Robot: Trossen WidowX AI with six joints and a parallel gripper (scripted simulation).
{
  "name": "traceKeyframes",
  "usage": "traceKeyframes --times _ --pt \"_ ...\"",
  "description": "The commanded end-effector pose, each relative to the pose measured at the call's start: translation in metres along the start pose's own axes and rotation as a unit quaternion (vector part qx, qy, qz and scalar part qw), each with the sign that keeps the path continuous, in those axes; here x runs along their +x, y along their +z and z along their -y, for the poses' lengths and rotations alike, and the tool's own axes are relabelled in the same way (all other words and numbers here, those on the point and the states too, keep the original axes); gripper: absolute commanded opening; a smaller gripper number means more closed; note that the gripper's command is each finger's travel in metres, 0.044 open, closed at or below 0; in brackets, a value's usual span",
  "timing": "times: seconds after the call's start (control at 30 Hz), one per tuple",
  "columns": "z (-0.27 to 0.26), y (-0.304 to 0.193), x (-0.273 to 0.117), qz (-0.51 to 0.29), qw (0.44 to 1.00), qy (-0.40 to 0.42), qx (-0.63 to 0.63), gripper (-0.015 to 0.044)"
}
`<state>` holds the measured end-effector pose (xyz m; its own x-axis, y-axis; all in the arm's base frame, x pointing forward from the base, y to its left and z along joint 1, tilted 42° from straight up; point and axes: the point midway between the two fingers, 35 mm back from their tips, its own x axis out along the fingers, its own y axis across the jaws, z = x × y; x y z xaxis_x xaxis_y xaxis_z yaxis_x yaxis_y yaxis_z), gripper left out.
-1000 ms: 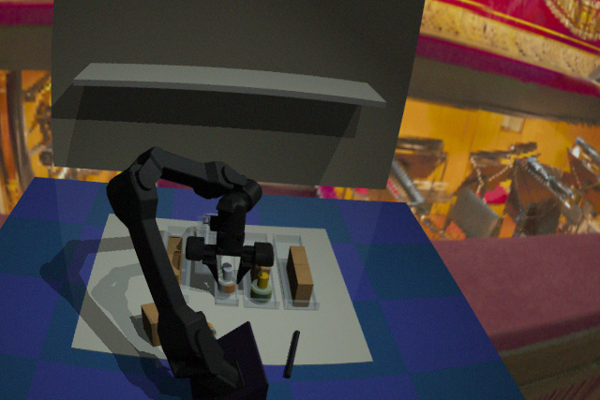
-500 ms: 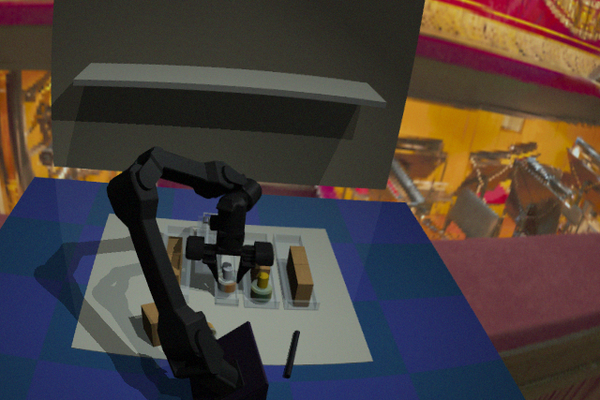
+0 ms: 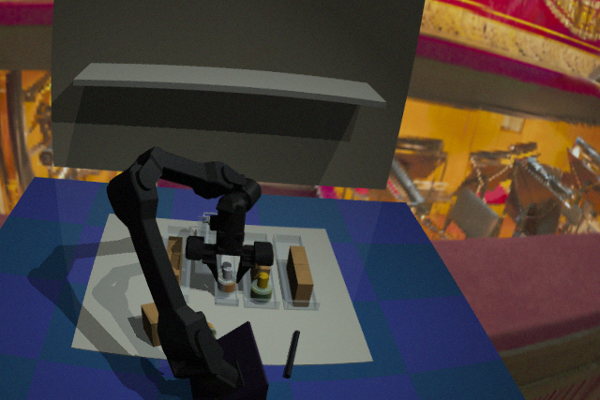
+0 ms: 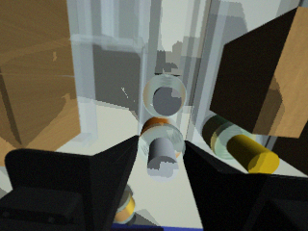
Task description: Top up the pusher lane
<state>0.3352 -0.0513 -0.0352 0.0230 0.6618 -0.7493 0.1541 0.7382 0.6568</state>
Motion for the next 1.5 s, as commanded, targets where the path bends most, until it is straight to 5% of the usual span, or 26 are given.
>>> traceKeyframes --times 0.0,1.47 --pt "-0.002 0.005 0.003 0.009 1.0 0.005 -0.008 0.0" --pt "-0.003 0.003 0.02 0.009 1.0 0.005 -0.008 0.0"
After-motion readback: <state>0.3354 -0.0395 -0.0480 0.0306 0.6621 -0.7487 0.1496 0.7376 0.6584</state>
